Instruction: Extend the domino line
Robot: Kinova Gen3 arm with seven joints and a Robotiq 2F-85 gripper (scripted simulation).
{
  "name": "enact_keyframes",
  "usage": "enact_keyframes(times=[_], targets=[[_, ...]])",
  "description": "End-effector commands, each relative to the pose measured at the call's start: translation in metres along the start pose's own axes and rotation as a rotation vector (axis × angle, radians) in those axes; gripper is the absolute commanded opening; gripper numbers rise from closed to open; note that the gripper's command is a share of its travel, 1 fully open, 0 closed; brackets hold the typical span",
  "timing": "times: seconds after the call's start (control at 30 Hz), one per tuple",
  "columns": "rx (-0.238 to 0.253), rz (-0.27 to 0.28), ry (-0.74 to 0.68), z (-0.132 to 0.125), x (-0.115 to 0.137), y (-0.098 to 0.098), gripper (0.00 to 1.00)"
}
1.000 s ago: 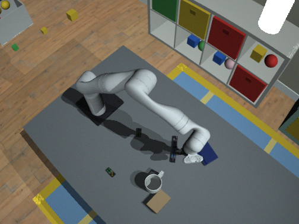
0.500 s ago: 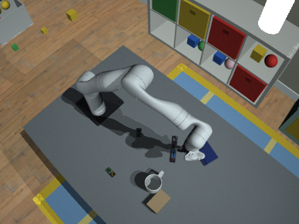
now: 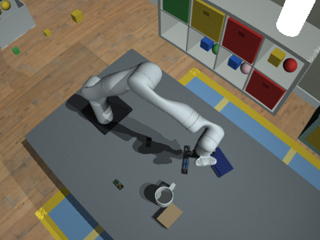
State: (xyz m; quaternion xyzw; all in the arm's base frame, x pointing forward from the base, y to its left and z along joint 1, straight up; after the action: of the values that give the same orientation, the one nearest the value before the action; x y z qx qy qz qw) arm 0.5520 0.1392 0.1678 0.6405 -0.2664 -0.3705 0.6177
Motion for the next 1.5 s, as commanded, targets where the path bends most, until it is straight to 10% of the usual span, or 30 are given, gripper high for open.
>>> enact_keyframes(times=[0.0, 0.63, 1.47], targets=[[0.018, 0.014, 0.003, 0.009, -0.028, 0.005, 0.29], [0.008, 0.005, 0.004, 0.129, -0.157, -0.023, 0.29], [0.024, 0.077, 0.016, 0.146, -0.172, -0.028, 0.29]])
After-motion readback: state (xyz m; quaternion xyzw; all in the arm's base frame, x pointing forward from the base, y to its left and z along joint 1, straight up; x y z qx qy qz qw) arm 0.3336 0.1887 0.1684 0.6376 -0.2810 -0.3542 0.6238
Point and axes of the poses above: the point where the finger pads meet when closed, its own y axis back along the fingers, its own z axis across the jaws, x = y × z, the point moved 5 cm from there along y, back along the fingers, and after that the axes turned 13 degrees about -y, right-handed, at the moved point
